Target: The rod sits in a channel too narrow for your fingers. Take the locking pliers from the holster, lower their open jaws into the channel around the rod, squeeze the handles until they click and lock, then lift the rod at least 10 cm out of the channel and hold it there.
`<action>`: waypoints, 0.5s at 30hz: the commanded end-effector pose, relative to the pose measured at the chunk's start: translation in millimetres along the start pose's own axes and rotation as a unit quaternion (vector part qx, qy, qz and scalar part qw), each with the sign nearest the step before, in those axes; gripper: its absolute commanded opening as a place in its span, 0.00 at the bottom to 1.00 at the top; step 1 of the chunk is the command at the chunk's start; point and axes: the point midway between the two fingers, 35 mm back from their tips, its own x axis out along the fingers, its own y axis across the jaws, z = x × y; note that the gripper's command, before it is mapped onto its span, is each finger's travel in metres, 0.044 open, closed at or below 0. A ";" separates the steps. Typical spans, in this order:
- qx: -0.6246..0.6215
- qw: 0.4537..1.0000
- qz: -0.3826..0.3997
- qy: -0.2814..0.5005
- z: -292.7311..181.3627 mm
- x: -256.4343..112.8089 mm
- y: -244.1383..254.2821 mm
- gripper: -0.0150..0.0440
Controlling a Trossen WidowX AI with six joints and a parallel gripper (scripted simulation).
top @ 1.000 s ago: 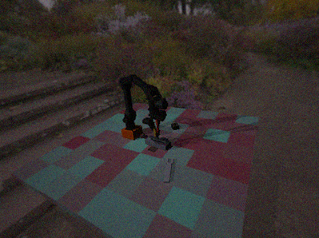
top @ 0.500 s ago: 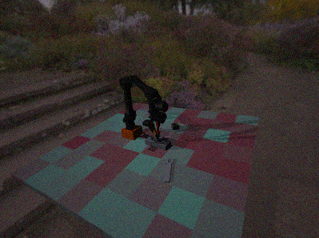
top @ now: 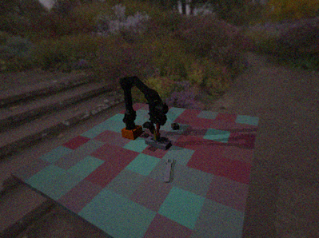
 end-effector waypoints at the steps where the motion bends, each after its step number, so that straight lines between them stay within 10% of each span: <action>1: 0.004 1.000 0.003 0.001 -0.7 4.1 1.0 0.80; 15: 0.004 1.000 0.003 0.001 -0.8 4.1 1.4 0.77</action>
